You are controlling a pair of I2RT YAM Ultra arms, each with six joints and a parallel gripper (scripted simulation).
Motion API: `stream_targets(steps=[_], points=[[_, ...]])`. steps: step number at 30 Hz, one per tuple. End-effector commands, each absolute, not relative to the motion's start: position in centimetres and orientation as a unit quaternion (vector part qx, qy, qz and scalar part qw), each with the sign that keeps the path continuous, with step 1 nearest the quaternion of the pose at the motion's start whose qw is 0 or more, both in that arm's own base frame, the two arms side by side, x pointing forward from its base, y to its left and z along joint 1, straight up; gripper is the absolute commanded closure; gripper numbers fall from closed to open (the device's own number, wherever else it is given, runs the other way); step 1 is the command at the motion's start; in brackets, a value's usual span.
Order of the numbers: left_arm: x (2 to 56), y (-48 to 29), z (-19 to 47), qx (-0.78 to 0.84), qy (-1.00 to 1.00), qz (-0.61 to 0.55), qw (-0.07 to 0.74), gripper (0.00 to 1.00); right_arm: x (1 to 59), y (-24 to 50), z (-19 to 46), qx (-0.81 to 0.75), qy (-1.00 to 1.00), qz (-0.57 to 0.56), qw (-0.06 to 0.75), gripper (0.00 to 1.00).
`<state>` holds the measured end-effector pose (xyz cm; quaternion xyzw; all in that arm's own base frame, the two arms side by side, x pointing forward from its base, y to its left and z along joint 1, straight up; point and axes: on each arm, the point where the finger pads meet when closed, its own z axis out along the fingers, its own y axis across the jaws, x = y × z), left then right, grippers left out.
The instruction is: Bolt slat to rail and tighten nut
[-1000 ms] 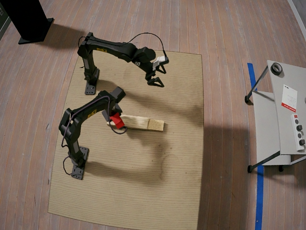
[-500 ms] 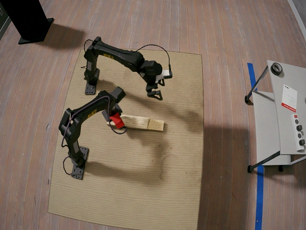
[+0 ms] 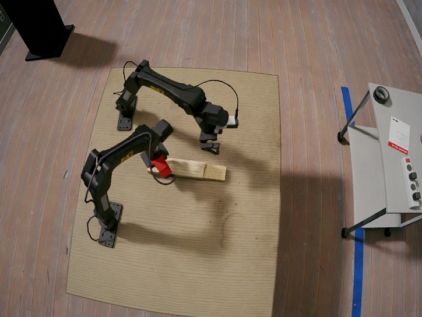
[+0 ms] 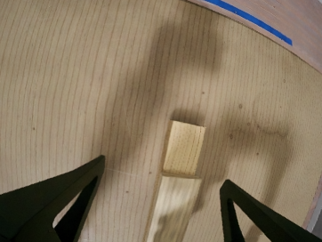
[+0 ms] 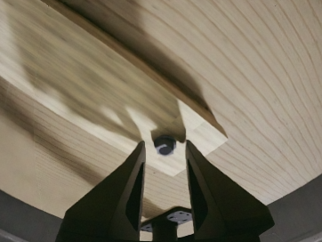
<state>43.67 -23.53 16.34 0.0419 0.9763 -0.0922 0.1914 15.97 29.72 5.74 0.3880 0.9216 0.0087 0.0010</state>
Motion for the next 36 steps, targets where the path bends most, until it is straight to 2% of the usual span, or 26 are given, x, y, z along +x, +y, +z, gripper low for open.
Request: stream_targets(steps=[1,28,36], points=[[43.2,-24.2,17.8,0.037,0.977,-0.095,0.186,0.0,16.1,29.9,6.1,0.388,0.922,0.014,0.002,0.66],[36.3,-30.0,9.4,0.051,0.999,-0.005,0.005,0.0,16.1,29.9,6.1,0.388,0.922,0.014,0.002,0.66],[36.3,-29.9,9.7,0.048,0.999,-0.004,0.005,0.0,16.1,29.9,6.1,0.388,0.922,0.014,0.002,0.66]])
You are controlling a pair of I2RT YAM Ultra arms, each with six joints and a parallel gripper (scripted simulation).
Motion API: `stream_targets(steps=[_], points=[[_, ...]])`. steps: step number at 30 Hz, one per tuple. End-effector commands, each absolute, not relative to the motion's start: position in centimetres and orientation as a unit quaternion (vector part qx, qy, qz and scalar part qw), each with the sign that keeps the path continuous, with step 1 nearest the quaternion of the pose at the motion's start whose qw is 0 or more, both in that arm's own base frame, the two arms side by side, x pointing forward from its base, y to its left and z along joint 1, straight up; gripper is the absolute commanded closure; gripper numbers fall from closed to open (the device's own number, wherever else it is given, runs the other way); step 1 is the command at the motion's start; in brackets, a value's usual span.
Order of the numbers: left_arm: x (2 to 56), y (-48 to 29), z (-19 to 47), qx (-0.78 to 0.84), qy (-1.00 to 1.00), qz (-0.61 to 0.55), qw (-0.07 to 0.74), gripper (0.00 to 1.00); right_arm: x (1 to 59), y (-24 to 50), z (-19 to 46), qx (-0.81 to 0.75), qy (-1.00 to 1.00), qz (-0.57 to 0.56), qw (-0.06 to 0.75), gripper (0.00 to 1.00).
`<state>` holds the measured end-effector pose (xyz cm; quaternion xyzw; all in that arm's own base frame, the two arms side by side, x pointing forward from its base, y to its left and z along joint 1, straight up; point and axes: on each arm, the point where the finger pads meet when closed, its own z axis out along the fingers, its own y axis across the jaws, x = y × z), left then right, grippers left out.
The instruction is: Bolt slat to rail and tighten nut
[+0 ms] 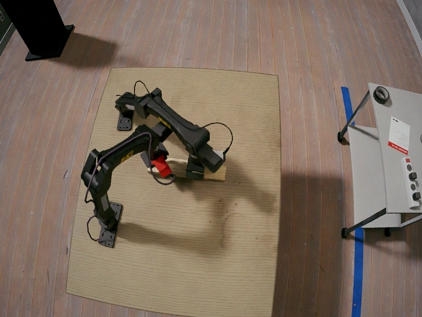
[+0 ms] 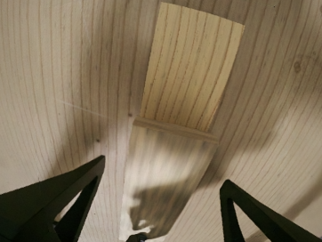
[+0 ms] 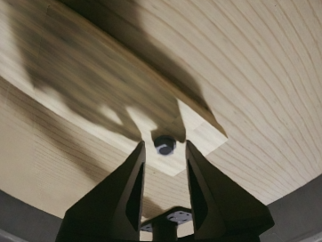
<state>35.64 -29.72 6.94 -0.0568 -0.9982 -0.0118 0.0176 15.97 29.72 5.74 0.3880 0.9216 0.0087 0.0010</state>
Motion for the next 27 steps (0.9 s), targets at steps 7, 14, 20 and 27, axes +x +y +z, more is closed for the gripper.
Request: stream_targets(steps=[7,14,20,27], points=[[36.28,-29.88,9.65,-0.049,-0.999,0.004,-0.005,0.0,16.06,29.88,6.05,0.388,0.922,0.014,0.002,0.66],[36.29,-29.89,9.65,-0.049,-0.999,0.004,-0.005,0.0,16.06,29.88,6.05,0.388,0.922,0.014,0.002,0.66],[36.36,-29.95,9.38,-0.052,-0.999,0.004,-0.006,0.0,16.06,29.88,6.05,0.388,0.922,0.014,0.002,0.66],[36.39,-29.97,9.22,-0.049,-0.999,0.004,-0.006,0.0,16.06,29.88,6.05,0.388,0.922,0.014,0.002,0.66]])
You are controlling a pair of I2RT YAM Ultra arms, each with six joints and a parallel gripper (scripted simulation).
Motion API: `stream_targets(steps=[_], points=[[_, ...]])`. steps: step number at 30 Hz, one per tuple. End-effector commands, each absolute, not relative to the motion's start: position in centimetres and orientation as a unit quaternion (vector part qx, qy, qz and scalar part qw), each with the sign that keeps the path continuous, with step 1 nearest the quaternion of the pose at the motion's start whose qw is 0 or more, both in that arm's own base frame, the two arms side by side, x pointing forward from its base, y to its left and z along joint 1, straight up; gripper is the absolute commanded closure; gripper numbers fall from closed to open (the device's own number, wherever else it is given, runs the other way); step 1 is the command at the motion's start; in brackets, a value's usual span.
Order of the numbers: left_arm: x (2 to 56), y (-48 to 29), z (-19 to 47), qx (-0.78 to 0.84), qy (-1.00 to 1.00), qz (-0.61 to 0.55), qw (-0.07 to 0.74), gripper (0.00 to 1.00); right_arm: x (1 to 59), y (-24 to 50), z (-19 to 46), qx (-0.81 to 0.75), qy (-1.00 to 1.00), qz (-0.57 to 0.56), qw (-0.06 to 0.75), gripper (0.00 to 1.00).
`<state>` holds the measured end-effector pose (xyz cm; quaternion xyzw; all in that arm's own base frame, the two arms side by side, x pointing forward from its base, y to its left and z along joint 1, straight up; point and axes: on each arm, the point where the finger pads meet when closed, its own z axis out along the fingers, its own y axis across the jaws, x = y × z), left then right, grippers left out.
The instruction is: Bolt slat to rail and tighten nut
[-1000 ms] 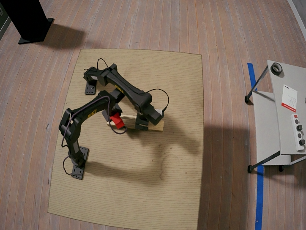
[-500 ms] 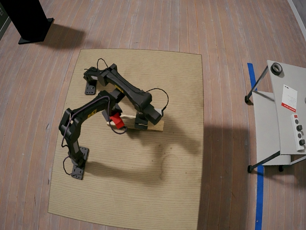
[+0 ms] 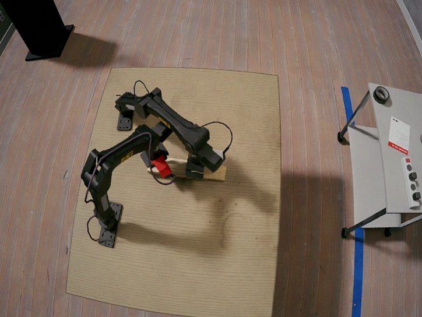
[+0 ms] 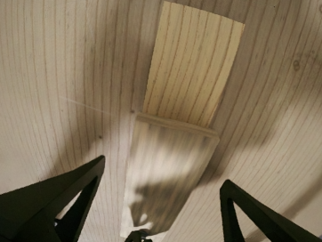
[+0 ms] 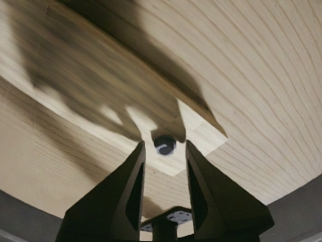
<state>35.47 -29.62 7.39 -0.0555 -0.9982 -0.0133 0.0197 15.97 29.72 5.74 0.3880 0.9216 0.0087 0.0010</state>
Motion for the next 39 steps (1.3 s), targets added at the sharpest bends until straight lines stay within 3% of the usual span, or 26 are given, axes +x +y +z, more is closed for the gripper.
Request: stream_targets(steps=[1,39], points=[[36.4,-30.0,9.2,-0.049,-0.999,0.004,-0.006,0.0,16.1,29.9,6.1,0.388,0.922,0.014,0.002,0.66],[36.6,-30.1,7.0,-0.049,-0.999,0.004,-0.006,0.0,16.1,29.9,6.1,0.388,0.922,0.014,0.002,0.66]])
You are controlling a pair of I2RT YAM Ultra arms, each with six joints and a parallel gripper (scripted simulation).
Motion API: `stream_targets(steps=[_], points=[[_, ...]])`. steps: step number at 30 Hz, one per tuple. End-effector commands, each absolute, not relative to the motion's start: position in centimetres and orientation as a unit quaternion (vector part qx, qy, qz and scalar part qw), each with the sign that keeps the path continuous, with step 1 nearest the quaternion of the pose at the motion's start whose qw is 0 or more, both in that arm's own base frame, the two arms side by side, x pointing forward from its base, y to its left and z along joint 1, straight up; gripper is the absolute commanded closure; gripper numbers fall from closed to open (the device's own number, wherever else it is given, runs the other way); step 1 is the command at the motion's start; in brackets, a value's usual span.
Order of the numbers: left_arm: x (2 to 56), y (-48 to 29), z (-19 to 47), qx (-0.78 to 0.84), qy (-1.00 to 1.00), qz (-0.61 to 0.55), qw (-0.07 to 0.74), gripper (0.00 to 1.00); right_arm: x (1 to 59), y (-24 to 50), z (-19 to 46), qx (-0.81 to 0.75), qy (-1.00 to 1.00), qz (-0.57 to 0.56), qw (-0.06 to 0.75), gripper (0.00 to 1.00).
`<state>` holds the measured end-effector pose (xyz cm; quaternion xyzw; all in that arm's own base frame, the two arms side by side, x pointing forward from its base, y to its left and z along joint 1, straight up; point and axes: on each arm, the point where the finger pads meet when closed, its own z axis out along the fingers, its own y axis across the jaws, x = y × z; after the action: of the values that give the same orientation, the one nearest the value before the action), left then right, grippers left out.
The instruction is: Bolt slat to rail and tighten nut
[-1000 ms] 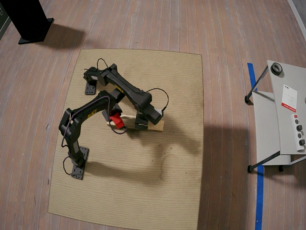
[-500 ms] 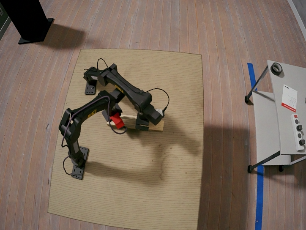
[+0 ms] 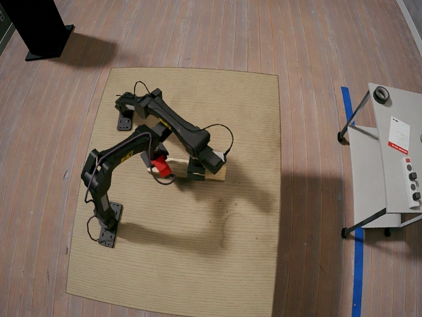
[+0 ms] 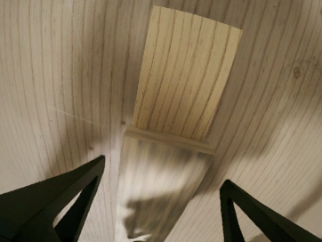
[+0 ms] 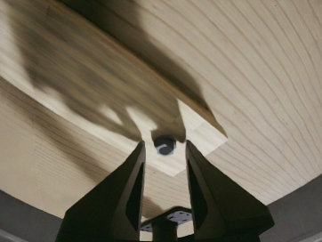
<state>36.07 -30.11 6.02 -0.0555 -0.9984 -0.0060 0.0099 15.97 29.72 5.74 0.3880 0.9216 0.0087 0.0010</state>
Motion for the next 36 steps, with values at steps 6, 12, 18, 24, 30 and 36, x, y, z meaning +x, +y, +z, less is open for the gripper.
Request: stream_targets(steps=[6,12,18,24,30,36], points=[[36.6,-30.1,6.7,-0.049,-0.999,0.004,-0.006,0.0,16.1,29.9,6.1,0.388,0.922,0.014,0.002,0.66],[36.6,-30.1,6.3,-0.049,-0.999,0.005,-0.006,0.0,16.1,29.9,6.1,0.388,0.922,0.014,0.002,0.66],[36.6,-30.1,6.0,-0.049,-0.999,0.005,-0.006,0.0,16.1,29.9,6.1,0.388,0.922,0.014,0.002,0.66],[36.6,-30.1,5.6,-0.049,-0.999,0.005,-0.006,0.0,16.1,29.9,6.1,0.388,0.922,0.014,0.002,0.66],[36.6,-30.1,5.2,-0.049,-0.999,0.005,-0.006,0.0,16.1,29.9,6.1,0.388,0.922,0.014,0.002,0.66],[36.4,-30.1,4.7,-0.052,-0.999,0.0,0.0,0.23,16.1,29.9,6.1,0.388,0.922,0.014,0.002,0.66]])
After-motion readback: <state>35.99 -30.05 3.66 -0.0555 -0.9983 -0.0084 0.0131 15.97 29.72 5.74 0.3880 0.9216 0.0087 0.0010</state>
